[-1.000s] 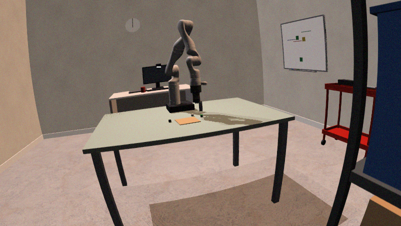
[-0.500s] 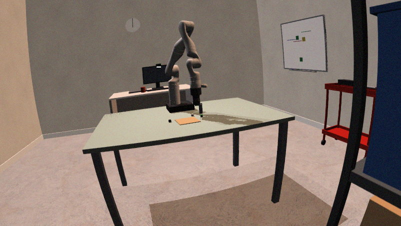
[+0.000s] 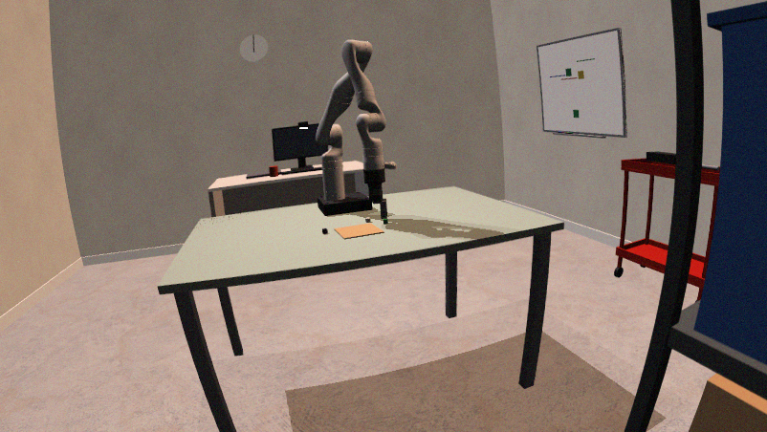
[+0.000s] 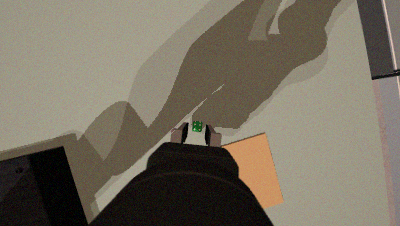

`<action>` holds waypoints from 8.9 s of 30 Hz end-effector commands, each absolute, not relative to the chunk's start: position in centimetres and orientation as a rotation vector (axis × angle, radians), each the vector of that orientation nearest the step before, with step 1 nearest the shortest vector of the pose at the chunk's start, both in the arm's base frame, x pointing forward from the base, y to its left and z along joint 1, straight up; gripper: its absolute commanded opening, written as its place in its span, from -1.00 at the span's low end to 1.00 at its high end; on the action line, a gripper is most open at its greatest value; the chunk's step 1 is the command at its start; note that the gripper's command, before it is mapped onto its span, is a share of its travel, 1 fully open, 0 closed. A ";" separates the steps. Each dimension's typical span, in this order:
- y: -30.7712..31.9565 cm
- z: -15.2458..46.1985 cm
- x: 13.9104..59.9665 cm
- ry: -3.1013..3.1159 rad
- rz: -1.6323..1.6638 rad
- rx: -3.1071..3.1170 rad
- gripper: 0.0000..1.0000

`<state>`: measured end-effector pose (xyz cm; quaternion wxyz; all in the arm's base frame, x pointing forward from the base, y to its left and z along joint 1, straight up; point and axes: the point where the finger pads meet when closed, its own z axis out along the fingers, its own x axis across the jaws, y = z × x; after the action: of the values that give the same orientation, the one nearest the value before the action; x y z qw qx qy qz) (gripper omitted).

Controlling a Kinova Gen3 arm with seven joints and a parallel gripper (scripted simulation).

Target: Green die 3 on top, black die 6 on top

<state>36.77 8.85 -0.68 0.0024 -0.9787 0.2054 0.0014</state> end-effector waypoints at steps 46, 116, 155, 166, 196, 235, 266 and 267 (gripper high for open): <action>8.9 -0.6 36.9 0.644 0.003 -3.069 0.27; 8.9 -2.6 36.9 0.644 0.003 -3.069 0.27; 8.9 -2.6 36.9 0.644 0.003 -3.069 -0.32; 8.9 -2.6 36.9 0.644 0.003 -3.069 -0.32; 8.9 -0.3 36.9 0.644 0.003 -3.069 -0.32; 8.8 7.4 36.9 0.637 0.003 -3.071 -0.32; 10.0 6.7 36.4 -0.120 0.049 -3.144 -0.32; 10.1 6.6 36.3 -0.177 0.052 -3.142 -0.32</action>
<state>36.23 10.22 6.74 -0.0039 -0.9989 -0.0453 0.0149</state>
